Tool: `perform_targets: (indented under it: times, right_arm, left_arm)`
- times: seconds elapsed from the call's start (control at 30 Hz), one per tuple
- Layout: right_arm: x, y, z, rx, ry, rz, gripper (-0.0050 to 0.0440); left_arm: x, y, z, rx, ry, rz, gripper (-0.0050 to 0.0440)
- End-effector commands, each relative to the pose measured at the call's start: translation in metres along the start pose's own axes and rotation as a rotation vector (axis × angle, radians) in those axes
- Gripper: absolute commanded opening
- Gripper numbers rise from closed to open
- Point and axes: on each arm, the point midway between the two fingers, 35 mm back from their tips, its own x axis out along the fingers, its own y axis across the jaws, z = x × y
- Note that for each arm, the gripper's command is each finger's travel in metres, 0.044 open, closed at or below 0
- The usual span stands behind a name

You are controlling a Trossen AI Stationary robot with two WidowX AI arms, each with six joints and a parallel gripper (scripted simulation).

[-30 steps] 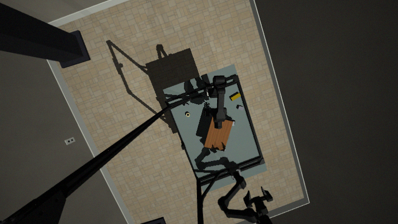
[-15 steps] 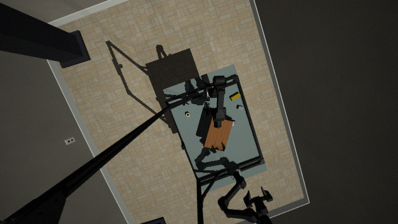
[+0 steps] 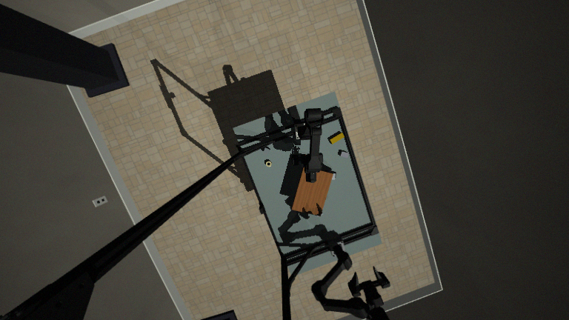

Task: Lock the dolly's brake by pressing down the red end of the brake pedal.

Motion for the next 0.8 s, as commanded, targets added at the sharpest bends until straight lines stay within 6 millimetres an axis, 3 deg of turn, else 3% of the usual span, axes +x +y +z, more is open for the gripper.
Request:
perform_targets:
  times: [0.0, 0.77]
  right_arm:
    - [0.0, 0.001, 0.0, 0.001, 0.0, 0.003, 0.044]
    - [0.0, 0.001, 0.0, 0.001, 0.0, 0.003, 0.044]
  left_arm:
    - [0.006, 0.0, -0.003, 0.006, 0.014, 0.001, 0.0]
    - [0.018, 0.0, -0.003, 0.006, 0.014, 0.001, 0.0]
